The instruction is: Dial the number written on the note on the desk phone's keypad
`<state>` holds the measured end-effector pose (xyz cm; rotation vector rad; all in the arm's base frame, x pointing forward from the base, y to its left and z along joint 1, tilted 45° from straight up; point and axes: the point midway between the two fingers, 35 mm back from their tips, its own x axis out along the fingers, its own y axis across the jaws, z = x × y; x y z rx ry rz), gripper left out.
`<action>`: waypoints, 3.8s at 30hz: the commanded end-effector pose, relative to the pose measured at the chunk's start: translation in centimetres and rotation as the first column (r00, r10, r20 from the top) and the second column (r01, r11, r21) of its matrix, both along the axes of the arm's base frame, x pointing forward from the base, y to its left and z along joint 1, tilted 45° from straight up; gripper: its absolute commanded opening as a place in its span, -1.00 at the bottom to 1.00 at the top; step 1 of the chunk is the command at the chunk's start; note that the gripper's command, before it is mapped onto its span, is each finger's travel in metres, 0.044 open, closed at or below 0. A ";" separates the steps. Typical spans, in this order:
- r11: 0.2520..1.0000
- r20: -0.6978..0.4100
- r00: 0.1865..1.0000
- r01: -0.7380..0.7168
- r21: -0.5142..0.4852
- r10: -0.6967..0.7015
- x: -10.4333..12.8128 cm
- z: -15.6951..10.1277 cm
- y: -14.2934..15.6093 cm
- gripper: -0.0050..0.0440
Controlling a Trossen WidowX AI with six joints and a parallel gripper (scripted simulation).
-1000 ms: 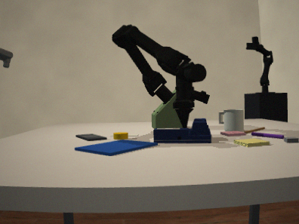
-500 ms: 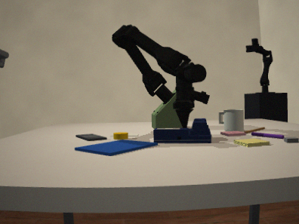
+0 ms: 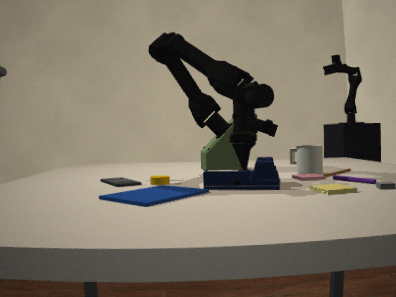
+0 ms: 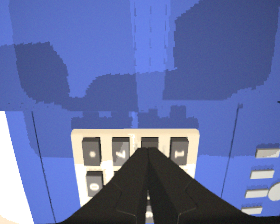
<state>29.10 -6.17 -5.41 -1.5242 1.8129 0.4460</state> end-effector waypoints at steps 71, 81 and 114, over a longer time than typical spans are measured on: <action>1.000 0.011 1.000 0.004 0.002 -0.004 0.3 2.6 -3.2 -1.00; 1.000 0.011 1.000 0.004 0.002 -0.004 0.3 2.6 -3.3 -1.00; 1.000 0.011 1.000 0.004 0.002 -0.004 0.4 4.6 -1.2 -1.00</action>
